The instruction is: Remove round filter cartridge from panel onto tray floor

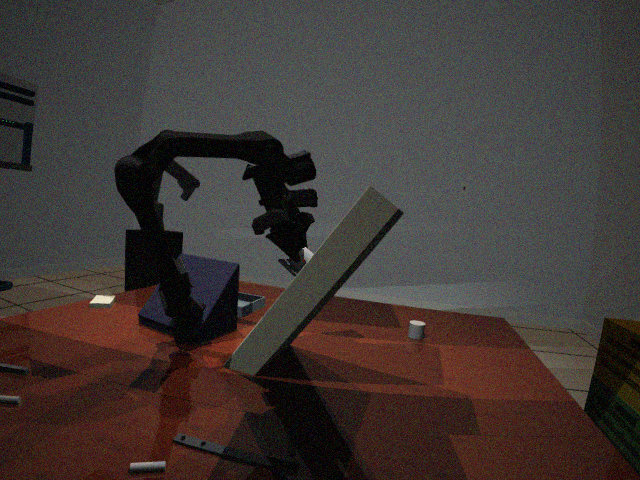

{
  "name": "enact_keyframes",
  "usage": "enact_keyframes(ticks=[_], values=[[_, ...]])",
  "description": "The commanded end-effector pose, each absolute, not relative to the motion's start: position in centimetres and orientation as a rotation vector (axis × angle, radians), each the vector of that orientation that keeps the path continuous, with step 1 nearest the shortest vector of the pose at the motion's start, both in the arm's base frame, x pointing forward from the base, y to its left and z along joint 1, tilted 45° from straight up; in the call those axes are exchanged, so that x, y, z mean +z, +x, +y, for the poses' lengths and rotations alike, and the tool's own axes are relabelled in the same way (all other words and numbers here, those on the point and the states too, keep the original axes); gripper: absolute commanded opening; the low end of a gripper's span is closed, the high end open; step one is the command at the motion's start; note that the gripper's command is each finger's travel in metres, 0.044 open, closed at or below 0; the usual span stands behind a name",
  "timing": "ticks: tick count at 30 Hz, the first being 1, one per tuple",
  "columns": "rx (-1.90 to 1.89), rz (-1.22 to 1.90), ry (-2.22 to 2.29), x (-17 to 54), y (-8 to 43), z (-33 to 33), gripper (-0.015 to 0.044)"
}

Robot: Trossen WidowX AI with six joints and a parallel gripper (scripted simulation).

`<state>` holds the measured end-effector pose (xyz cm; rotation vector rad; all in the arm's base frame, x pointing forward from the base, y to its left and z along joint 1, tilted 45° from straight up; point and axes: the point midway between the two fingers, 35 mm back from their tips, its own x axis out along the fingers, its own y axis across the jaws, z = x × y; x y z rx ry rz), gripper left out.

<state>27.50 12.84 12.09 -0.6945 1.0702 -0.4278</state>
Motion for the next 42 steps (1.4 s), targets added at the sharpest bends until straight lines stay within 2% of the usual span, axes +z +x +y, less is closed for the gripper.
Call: enact_keyframes(ticks=[1, 8, 17, 29, 42], values=[[-0.428, 1.070, -0.691, 12.1, 27.5, 12.9, 0.0179], [-0.428, 1.070, -0.692, 12.5, 28.0, 13.3, 0.0000], [-0.420, 1.066, -0.693, 13.8, 28.9, 14.6, 0.0000], [-0.288, 1.001, -0.679, 19.2, 25.2, 19.7, 0.0000], [-0.321, 1.015, -0.689, 16.1, 25.6, 22.7, 0.0000]])
